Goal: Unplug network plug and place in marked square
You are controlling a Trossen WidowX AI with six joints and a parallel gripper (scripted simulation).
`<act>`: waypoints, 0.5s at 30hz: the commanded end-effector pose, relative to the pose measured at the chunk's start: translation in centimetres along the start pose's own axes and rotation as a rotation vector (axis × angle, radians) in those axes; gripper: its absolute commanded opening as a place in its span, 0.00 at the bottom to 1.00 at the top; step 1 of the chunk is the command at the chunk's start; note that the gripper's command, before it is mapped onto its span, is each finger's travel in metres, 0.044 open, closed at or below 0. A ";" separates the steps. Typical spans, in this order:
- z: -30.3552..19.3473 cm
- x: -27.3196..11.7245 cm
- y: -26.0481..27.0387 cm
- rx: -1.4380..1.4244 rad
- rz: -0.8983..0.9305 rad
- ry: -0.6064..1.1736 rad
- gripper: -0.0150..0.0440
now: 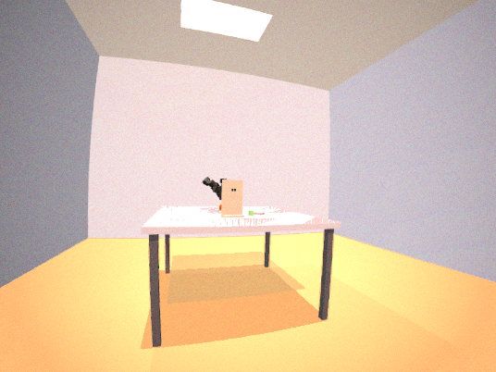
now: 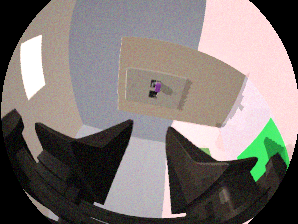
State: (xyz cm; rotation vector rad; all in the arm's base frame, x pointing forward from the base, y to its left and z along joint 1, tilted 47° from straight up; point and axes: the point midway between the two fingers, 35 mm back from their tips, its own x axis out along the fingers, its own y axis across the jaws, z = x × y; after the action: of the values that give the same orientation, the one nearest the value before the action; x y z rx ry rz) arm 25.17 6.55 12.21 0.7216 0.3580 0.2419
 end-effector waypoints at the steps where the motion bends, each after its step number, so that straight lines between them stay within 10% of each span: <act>1: 0.0 0.6 0.0 0.010 -0.001 0.010 0.52; 15: 0.7 2.9 0.1 0.011 -0.001 0.009 0.52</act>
State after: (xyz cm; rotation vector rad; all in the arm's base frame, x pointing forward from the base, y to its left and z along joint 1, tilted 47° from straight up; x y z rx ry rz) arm 27.33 7.03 11.95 0.7244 0.3717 0.2437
